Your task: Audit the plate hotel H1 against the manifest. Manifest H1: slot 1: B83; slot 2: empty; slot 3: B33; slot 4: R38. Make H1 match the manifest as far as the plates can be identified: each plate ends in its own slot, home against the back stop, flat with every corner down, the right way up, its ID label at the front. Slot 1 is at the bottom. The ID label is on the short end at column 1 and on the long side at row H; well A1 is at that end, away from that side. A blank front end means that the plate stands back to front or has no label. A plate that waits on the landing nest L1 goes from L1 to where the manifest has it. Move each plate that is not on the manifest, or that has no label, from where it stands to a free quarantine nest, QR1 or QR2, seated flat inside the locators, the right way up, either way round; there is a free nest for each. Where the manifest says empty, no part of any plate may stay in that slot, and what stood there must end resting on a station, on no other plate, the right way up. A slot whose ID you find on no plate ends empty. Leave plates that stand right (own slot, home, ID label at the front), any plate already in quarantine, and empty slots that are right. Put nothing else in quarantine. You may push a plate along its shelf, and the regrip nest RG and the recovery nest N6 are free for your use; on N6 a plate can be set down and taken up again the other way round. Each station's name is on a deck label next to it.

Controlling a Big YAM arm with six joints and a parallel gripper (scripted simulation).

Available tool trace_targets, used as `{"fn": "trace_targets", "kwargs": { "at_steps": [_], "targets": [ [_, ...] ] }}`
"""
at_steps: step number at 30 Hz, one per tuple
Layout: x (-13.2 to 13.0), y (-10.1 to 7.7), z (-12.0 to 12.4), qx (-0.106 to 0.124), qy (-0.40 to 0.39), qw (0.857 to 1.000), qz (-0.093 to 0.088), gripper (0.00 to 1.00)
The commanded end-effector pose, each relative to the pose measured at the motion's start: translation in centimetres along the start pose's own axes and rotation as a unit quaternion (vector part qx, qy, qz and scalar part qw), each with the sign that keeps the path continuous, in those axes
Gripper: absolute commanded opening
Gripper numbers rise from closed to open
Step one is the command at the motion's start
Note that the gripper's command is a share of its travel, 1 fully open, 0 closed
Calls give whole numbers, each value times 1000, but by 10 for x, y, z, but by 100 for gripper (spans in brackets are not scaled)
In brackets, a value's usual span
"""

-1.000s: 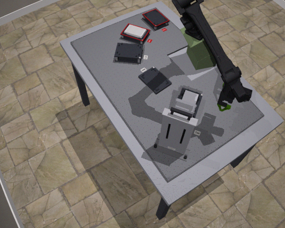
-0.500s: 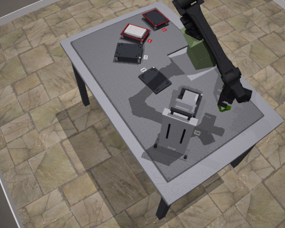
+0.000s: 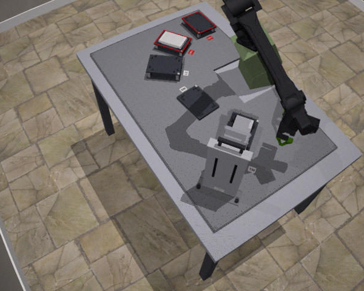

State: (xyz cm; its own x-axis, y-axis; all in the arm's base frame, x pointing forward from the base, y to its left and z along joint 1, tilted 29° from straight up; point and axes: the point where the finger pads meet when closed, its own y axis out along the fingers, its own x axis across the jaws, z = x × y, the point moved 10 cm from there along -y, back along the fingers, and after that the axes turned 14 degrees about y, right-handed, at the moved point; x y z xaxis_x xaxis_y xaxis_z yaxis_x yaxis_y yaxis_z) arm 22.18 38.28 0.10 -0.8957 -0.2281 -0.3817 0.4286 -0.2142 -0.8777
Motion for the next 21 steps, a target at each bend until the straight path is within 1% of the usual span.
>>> {"fn": "trace_targets", "kwargs": {
  "at_steps": [1, 8, 12, 13, 21],
  "targets": [
    [-4, 10, 1, -1, -2, 1000, 1, 100],
    [-3, 22, 1, 0, -2, 1000, 1, 100],
    [-6, 25, -1, -2, -1, 1000, 2, 100],
    [-7, 12, -6, -11, 1, 1000, 8, 100],
    [-7, 12, -6, -11, 1, 1000, 8, 100]
  ]
}}
